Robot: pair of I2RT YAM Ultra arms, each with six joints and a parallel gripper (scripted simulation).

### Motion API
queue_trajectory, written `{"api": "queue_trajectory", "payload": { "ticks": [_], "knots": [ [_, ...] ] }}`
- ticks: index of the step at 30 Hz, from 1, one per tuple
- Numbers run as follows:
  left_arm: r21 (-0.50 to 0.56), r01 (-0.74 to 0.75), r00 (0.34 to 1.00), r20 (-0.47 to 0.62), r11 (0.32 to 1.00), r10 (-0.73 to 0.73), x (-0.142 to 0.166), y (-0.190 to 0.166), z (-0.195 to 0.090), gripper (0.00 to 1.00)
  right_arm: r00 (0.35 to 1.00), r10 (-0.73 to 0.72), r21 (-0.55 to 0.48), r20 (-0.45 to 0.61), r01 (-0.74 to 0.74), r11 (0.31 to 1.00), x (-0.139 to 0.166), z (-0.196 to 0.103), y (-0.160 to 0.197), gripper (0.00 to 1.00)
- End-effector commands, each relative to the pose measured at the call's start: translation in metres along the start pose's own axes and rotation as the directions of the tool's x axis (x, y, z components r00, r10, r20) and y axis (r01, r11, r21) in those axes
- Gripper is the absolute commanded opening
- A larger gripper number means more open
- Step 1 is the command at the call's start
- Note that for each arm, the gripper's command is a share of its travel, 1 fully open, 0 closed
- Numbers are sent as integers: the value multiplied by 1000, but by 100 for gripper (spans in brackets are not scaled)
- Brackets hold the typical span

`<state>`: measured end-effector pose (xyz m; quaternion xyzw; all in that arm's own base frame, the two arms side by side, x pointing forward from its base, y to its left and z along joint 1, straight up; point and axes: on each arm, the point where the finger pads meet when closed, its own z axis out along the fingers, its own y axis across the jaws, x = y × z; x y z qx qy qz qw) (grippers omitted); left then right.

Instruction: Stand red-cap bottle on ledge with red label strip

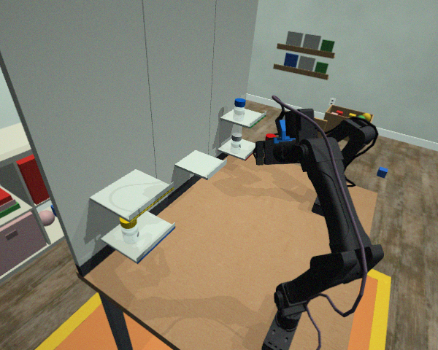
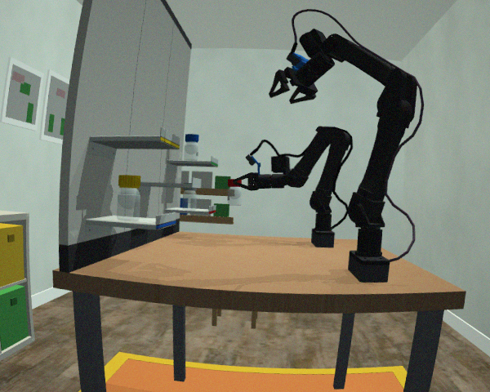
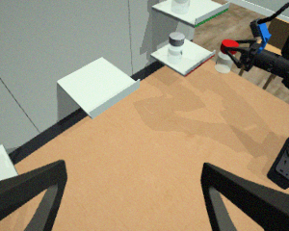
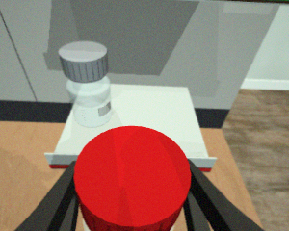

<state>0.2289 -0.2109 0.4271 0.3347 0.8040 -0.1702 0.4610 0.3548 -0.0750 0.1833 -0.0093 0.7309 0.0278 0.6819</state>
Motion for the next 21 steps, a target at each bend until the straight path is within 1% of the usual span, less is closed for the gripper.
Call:
{"api": "queue_trajectory", "payload": {
  "ticks": [1,6,11,13,16,21],
  "knots": [
    [0,0,1000,14,1000,0,-4,-1,-5,89,999,-15,188,28,10,982,-12,-2,-7,49],
    [0,0,1000,14,1000,0,-4,-1,-5,89,998,-28,211,58,16,977,-22,-1,7,49],
    [0,0,1000,14,1000,0,-4,-1,-5,89,998,-29,201,60,17,979,-23,0,14,49],
    [0,0,1000,14,1000,0,-4,-1,-5,89,998,-31,175,62,19,984,-23,1,20,49],
    [0,0,1000,14,1000,0,-4,-1,-5,89,996,-35,174,79,21,985,-29,3,18,49],
    [0,0,1000,14,1000,0,-4,-1,-5,89,996,-38,164,77,25,986,-28,7,15,49]
  ]
}}
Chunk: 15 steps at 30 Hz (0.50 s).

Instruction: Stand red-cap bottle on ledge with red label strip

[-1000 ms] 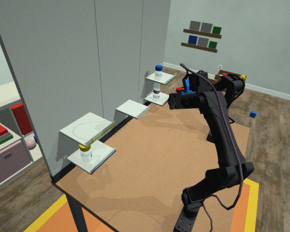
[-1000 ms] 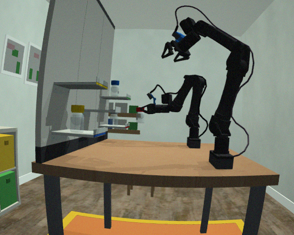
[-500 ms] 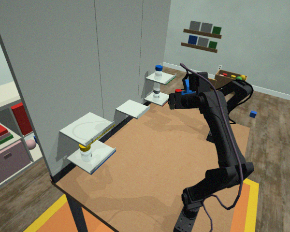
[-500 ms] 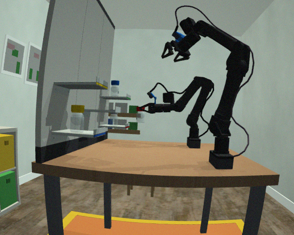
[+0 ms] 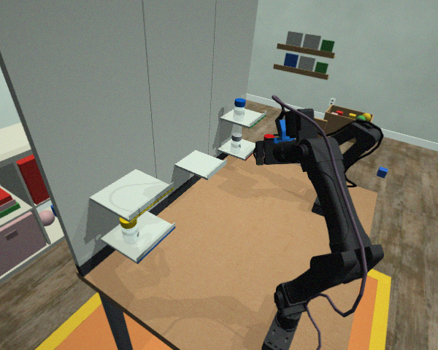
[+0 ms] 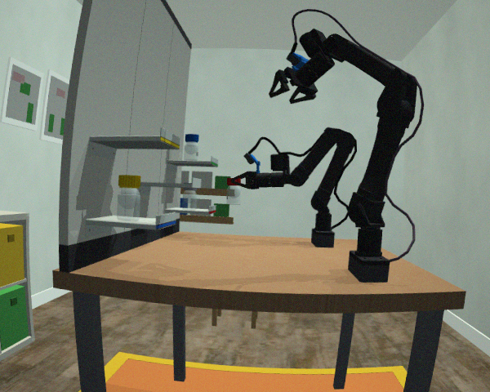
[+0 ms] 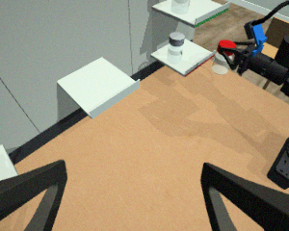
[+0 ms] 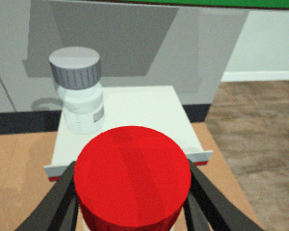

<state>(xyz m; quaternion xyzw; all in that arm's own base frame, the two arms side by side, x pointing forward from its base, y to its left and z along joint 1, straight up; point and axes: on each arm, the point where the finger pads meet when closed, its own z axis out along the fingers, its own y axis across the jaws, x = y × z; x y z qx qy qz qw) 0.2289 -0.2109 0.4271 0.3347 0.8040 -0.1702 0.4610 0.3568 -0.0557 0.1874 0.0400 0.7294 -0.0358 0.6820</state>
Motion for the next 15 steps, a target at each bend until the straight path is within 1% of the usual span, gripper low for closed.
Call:
{"api": "queue_trajectory", "payload": {
  "ticks": [1,7,15],
  "knots": [
    [0,0,1000,14,1000,0,-4,-1,-5,89,997,-11,3,78,11,1000,-24,7,-5,49],
    [0,0,1000,14,1000,0,-4,-1,-5,89,997,-12,1,80,12,1000,-25,12,-9,49],
    [0,0,1000,14,1000,0,-4,-1,-5,89,997,-13,0,79,13,1000,-26,27,-21,49]
  ]
}}
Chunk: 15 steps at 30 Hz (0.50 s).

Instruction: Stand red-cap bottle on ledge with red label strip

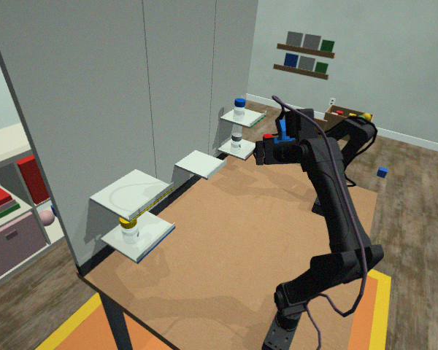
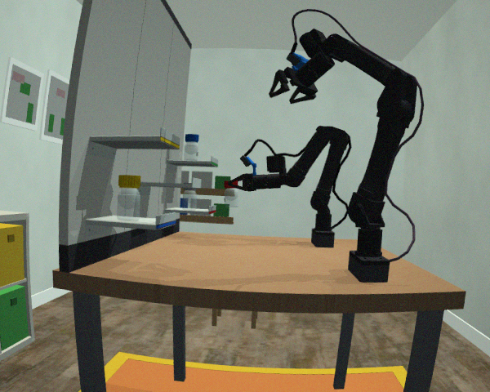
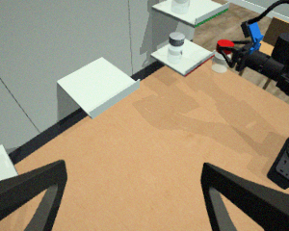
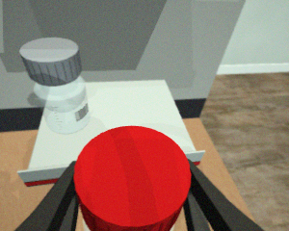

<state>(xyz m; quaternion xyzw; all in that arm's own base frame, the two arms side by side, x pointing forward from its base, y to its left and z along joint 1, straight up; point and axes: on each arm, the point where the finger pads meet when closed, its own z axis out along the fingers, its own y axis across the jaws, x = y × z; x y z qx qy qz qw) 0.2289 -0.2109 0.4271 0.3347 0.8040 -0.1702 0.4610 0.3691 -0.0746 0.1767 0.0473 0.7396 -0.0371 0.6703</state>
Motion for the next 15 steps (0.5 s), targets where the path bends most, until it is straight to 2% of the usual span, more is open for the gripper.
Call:
{"api": "queue_trajectory", "payload": {
  "ticks": [1,15],
  "knots": [
    [0,0,1000,14,1000,0,-4,-1,-5,89,994,-19,-11,109,20,1000,-36,13,-5,49],
    [0,0,1000,14,1000,0,-4,-1,-5,89,995,-19,-4,102,20,1000,-36,34,-24,49]
  ]
}}
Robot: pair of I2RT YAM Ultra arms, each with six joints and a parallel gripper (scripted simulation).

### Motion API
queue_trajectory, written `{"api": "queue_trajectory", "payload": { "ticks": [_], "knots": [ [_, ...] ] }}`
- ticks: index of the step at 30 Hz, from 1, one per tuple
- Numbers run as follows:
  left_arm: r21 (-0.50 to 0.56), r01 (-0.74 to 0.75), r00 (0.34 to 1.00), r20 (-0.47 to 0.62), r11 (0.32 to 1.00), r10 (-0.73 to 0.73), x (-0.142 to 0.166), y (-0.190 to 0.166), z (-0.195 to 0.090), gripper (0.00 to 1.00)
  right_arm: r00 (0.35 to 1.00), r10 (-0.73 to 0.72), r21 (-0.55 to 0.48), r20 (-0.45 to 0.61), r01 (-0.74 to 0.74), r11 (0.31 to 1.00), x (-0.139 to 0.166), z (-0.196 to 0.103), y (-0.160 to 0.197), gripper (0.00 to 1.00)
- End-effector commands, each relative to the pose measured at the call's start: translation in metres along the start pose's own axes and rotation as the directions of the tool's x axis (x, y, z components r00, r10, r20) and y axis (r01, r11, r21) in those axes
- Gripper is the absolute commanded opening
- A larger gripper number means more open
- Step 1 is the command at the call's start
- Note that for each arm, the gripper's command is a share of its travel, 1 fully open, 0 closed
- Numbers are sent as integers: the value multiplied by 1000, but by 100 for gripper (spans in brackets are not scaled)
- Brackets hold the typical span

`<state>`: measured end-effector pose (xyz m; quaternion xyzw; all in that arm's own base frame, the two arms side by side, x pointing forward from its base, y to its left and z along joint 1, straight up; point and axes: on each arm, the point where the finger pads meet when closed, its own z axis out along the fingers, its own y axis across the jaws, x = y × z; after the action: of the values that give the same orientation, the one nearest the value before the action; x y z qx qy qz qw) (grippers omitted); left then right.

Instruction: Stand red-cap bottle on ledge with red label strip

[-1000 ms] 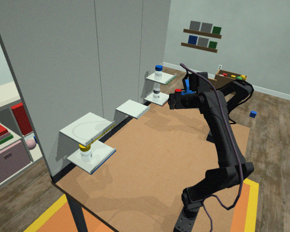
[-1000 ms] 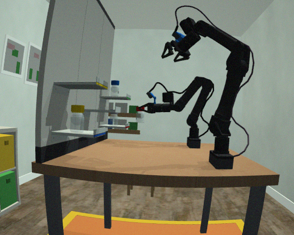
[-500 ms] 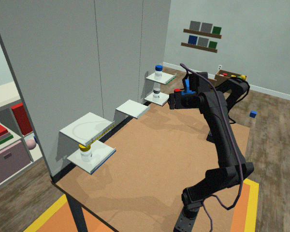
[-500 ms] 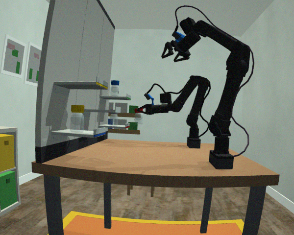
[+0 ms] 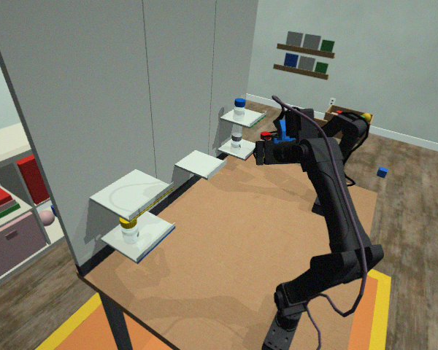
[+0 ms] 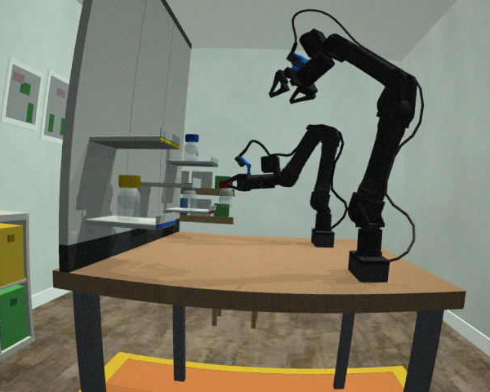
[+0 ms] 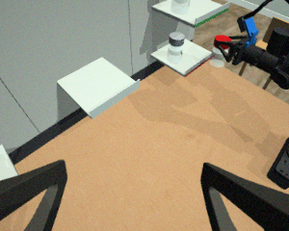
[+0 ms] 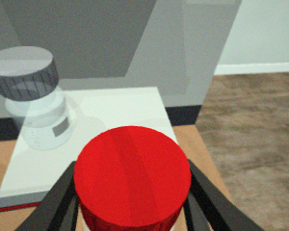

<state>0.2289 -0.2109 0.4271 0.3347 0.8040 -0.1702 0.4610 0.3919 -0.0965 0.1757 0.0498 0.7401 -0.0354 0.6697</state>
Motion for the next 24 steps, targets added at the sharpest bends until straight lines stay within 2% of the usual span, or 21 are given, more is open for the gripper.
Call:
{"api": "queue_trajectory", "payload": {
  "ticks": [1,14,19,24],
  "knots": [
    [0,0,1000,14,1000,0,-4,-1,-5,89,994,-25,-4,103,26,1000,-35,10,-5,49],
    [0,0,1000,14,1000,0,-4,-1,-5,89,994,-26,9,108,26,1000,-37,13,-10,49],
    [0,0,1000,14,1000,0,-4,-1,-5,89,995,-23,9,94,22,1000,-59,16,-11,49],
    [0,0,1000,14,1000,0,-4,-1,-5,89,993,-28,10,116,27,1000,-64,17,-11,49]
  ]
}}
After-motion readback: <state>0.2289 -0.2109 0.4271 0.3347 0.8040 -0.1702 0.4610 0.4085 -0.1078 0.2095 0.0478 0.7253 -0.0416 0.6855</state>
